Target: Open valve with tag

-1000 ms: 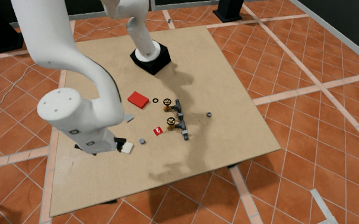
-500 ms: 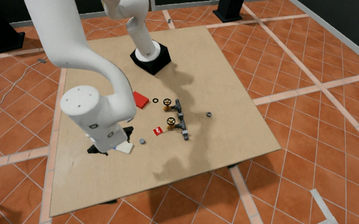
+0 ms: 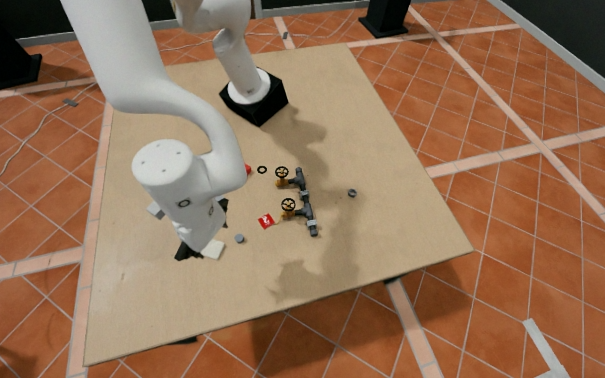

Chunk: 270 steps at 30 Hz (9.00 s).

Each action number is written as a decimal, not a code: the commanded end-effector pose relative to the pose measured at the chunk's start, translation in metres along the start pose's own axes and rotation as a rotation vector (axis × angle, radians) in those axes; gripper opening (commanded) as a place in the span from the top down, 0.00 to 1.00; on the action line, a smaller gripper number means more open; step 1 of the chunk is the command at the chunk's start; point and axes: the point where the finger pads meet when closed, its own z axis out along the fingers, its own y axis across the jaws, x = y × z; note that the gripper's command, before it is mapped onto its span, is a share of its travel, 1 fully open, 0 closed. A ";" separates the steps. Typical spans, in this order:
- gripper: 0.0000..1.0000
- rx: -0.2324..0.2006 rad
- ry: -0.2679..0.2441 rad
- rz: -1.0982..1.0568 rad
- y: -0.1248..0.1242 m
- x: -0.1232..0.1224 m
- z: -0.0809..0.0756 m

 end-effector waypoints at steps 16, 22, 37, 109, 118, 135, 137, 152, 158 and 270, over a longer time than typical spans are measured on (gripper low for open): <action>0.00 -0.006 -0.012 -0.602 0.044 -0.011 0.015; 0.00 -0.006 -0.014 -0.724 0.054 -0.012 0.019; 0.00 -0.006 -0.024 -1.217 0.094 -0.017 0.031; 0.00 0.014 -0.072 -2.337 0.189 -0.017 0.055; 0.00 0.014 -0.072 -2.337 0.189 -0.017 0.055; 0.00 0.014 -0.072 -2.337 0.189 -0.017 0.055; 0.00 0.014 -0.072 -2.337 0.189 -0.017 0.055; 0.00 0.013 -0.077 -2.194 0.192 -0.021 0.057; 0.00 0.014 -0.080 -2.044 0.197 -0.025 0.060; 0.00 0.010 -0.077 -0.067 0.259 -0.081 0.157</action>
